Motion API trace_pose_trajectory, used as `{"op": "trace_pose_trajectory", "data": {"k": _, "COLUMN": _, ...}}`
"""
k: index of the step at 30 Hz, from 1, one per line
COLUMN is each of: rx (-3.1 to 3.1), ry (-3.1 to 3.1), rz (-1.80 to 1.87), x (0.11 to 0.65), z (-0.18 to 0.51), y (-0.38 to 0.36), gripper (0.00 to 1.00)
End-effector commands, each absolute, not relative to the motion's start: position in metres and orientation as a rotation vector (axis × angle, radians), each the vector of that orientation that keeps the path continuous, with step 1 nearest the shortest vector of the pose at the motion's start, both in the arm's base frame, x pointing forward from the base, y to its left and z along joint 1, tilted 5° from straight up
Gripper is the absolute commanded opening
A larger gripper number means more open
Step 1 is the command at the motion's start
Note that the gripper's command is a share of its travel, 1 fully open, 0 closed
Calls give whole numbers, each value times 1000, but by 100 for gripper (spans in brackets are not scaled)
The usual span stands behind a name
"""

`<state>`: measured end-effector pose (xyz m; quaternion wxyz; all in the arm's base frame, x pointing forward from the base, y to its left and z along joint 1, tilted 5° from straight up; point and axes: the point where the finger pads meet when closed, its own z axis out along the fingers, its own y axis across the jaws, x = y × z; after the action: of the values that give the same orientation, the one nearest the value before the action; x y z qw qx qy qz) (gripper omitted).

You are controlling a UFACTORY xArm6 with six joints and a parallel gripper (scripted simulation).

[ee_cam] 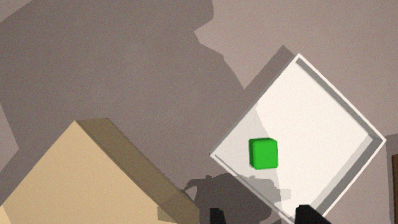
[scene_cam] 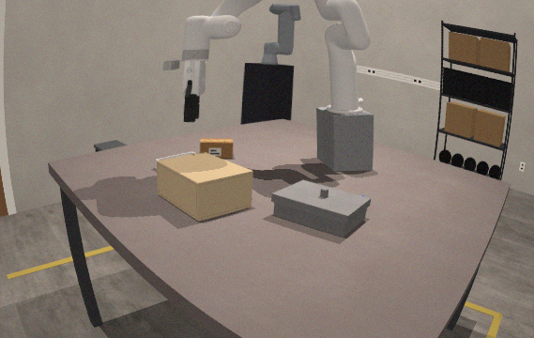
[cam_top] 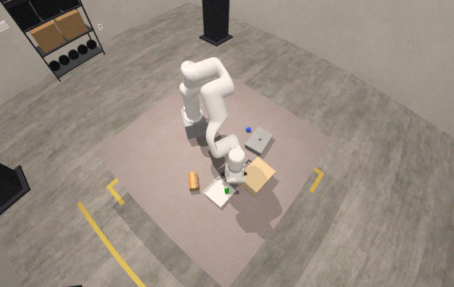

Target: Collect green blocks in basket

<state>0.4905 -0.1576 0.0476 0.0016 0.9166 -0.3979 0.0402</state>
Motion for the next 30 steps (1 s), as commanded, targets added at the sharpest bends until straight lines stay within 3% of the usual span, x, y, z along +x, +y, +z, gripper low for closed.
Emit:
{"op": "trace_pose_trajectory", "data": {"k": 1, "rx": 2793, "ry": -1419, "rz": 130, "x": 501, "z": 46, "y": -89, "gripper": 48}}
{"op": "trace_pose_trajectory", "data": {"k": 18, "rx": 2440, "ry": -1993, "rz": 138, "x": 464, "z": 34, "y": 82, "gripper": 48}}
{"op": "trace_pose_trajectory", "data": {"k": 30, "rx": 2383, "ry": -2068, "rz": 141, "x": 420, "z": 28, "y": 195, "gripper": 48}}
